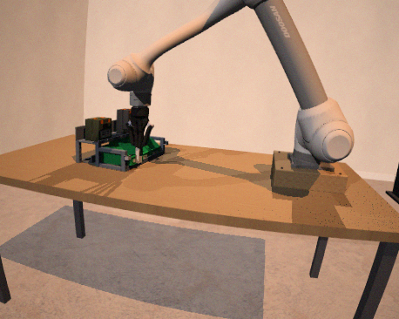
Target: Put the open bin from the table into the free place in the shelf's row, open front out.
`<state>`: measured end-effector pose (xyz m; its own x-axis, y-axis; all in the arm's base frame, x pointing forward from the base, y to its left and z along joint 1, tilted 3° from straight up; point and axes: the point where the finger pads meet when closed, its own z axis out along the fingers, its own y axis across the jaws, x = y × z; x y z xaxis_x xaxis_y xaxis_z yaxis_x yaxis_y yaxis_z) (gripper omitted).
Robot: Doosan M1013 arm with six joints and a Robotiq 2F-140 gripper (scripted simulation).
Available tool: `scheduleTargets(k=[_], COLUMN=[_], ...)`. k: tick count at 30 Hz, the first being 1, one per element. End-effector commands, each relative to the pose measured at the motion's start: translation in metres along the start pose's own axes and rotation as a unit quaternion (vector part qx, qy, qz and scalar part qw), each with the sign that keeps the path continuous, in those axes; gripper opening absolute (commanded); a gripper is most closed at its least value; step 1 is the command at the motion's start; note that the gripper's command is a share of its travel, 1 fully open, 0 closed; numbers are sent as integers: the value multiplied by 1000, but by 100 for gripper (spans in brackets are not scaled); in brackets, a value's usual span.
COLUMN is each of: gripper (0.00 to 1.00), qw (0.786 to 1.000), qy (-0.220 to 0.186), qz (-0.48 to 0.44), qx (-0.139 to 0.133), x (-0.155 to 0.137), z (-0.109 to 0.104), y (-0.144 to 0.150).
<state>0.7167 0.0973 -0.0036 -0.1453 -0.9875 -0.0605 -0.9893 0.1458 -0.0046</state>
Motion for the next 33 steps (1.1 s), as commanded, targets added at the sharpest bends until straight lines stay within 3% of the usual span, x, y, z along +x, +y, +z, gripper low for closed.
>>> scheduleTargets(k=[1,33], gripper=[0,0], qw=[1000,1000], qy=[0,0], qz=[0,0], qx=[0,0], x=[0,0], z=[0,0], y=[-2,-19])
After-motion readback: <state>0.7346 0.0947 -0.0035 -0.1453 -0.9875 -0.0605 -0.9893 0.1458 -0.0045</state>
